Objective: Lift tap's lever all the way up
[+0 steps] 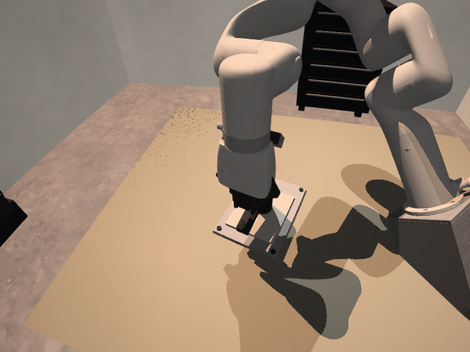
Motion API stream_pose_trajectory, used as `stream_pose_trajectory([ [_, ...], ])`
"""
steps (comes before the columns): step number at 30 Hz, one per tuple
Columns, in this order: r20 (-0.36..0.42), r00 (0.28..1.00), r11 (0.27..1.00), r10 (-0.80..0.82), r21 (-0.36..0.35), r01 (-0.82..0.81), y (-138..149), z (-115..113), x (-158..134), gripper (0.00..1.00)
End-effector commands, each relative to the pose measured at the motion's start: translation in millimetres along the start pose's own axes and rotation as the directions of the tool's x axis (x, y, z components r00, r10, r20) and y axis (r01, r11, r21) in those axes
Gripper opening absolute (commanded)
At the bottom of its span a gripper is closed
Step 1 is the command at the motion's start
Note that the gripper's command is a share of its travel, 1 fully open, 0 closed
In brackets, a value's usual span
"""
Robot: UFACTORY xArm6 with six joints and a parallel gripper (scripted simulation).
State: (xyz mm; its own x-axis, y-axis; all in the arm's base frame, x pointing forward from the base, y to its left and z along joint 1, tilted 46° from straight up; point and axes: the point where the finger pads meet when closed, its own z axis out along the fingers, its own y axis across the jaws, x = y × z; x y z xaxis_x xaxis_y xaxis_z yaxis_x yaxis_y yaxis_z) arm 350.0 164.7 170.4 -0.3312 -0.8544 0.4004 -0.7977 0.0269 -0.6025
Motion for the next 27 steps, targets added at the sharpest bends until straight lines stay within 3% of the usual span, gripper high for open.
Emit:
stream_pose_trajectory([
  [1, 0.003, 1.000, 1.000, 0.001, 0.001, -0.001, -1, -1, -1, 0.00],
  [12, 0.002, 1.000, 1.000, 0.001, 0.001, -0.001, -1, -3, 0, 0.00],
  [27, 0.003, 1.000, 1.000, 0.001, 0.001, -0.001, -1, -28, 8, 0.00],
])
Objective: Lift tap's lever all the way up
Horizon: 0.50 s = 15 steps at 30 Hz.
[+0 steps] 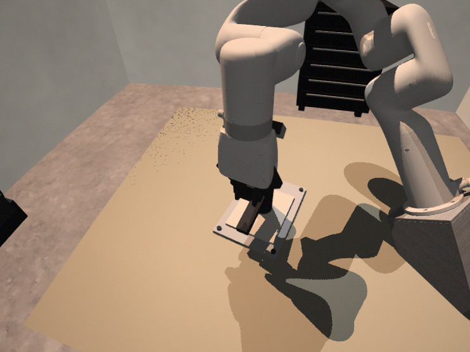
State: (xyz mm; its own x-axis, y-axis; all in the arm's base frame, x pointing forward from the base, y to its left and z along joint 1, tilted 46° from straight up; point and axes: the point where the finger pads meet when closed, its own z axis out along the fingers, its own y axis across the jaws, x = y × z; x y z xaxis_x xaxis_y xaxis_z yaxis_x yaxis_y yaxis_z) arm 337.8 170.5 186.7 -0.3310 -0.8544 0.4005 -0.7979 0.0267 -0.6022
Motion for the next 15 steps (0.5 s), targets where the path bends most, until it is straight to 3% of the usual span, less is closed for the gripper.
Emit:
stream_pose_trajectory([
  [1, 0.002, 1.000, 1.000, 0.001, 0.001, -0.001, -0.8, -9.7, 3.2, 0.00],
  [15, 0.002, 1.000, 1.000, 0.001, 0.001, -0.001, -0.8, -16.8, 7.1, 0.00],
])
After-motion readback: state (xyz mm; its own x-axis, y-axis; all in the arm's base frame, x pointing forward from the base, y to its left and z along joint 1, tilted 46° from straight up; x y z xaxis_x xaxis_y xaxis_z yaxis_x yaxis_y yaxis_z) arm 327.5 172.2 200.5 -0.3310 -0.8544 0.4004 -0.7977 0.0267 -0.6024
